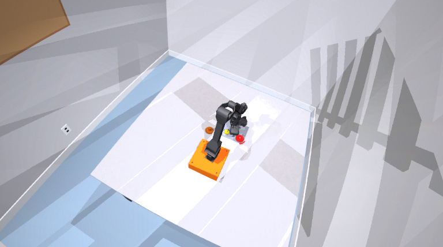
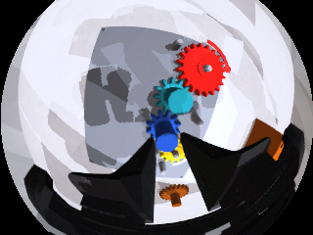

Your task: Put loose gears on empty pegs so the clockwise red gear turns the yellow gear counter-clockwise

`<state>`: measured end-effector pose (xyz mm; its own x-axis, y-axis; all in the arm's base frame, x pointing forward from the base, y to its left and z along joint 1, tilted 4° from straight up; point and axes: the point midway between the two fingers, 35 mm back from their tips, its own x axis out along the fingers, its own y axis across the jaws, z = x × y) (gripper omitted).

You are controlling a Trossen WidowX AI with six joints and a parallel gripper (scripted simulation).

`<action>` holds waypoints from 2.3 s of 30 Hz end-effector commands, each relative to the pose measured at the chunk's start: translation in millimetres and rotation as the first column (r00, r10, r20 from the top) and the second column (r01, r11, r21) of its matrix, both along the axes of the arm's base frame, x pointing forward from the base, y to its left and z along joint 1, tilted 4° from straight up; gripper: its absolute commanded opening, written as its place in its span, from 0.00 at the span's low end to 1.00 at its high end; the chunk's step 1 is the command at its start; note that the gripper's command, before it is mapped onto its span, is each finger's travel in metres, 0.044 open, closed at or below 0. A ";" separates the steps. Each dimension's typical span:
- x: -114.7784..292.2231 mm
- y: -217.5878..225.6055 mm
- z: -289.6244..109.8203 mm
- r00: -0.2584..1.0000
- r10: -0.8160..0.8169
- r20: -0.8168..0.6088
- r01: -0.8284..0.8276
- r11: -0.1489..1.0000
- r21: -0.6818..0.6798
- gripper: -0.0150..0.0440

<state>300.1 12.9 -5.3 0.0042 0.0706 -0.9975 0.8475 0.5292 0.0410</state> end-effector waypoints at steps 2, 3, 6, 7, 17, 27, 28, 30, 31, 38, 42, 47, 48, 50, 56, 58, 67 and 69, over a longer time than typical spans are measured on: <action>1.4 -1.3 17.2 0.999 -0.032 0.001 0.032 0.999 0.000 0.49; 1.4 -1.8 24.0 0.999 -0.033 0.001 0.033 0.999 0.000 0.49; 0.6 -3.2 44.0 0.999 -0.035 0.001 0.035 0.999 0.000 0.49; 0.4 -3.3 45.7 0.999 -0.035 0.001 0.035 0.999 0.000 0.49; -3.6 -6.2 88.9 1.000 -0.026 0.005 0.026 1.000 0.000 0.85; -3.6 -6.2 88.9 1.000 -0.026 0.005 0.026 1.000 0.000 1.00; -3.6 -6.2 88.9 1.000 -0.026 0.005 0.026 1.000 0.000 1.00; -3.6 -6.2 88.9 1.000 -0.026 0.005 0.026 1.000 0.000 1.00; -3.6 -6.2 88.9 1.000 -0.026 0.005 0.026 1.000 0.000 1.00; -3.6 -6.2 88.9 1.000 -0.026 0.005 0.026 1.000 0.000 1.00; -3.6 -6.2 88.9 1.000 -0.026 0.005 0.026 1.000 0.000 1.00; -3.6 -6.2 88.9 1.000 -0.026 0.005 0.026 1.000 0.000 1.00; -3.6 -6.2 88.9 1.000 -0.026 0.005 0.026 1.000 0.000 1.00; -3.6 -6.2 88.9 1.000 -0.026 0.005 0.026 1.000 0.000 1.00; -3.6 -6.2 88.9 1.000 -0.026 0.005 0.026 1.000 0.000 1.00; -3.6 -6.2 88.9 1.000 -0.026 0.005 0.026 1.000 0.000 1.00; -3.4 15.3 93.7 1.000 -0.020 0.009 0.020 1.000 0.000 1.00; -5.9 44.5 100.3 1.000 -0.013 0.014 0.012 1.000 0.003 1.00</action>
<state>296.1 22.7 86.4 0.0096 0.0701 -0.9975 0.8655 0.4990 0.0434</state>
